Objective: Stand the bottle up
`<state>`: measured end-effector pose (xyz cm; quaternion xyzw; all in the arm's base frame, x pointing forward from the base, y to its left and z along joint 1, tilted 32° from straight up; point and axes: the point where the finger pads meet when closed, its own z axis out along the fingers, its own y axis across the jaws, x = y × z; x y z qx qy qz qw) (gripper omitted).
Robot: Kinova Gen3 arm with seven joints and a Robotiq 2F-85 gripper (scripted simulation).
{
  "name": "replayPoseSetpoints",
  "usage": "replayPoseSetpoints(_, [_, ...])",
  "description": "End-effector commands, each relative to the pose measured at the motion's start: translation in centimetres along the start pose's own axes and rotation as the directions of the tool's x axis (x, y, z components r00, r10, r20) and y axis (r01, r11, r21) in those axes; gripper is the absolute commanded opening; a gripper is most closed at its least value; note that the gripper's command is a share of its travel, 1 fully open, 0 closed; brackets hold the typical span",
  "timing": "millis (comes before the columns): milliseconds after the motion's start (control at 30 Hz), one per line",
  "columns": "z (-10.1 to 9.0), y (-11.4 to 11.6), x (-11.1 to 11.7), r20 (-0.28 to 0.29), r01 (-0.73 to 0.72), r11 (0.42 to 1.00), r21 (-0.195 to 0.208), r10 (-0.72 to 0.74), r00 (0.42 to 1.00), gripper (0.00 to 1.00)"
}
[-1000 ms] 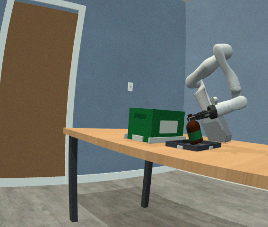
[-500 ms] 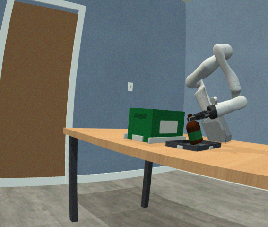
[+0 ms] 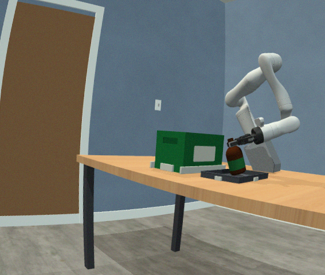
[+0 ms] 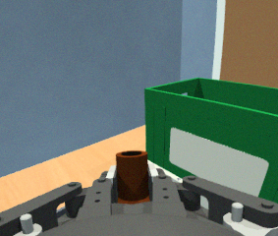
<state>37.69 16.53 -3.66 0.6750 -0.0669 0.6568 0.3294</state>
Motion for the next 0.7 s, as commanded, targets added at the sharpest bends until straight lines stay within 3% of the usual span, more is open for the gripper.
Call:
replayPoseSetpoints(0, [-0.03,-0.05,0.08,0.0,-0.002,1.0,0.001,0.002,1.0,0.0])
replayPoseSetpoints(33, [-0.03,-0.05,0.08,0.0,-0.002,1.0,0.001,0.002,1.0,1.0])
replayPoseSetpoints(667, [-0.03,-0.05,0.08,0.0,-0.002,1.0,0.001,0.002,1.0,1.0])
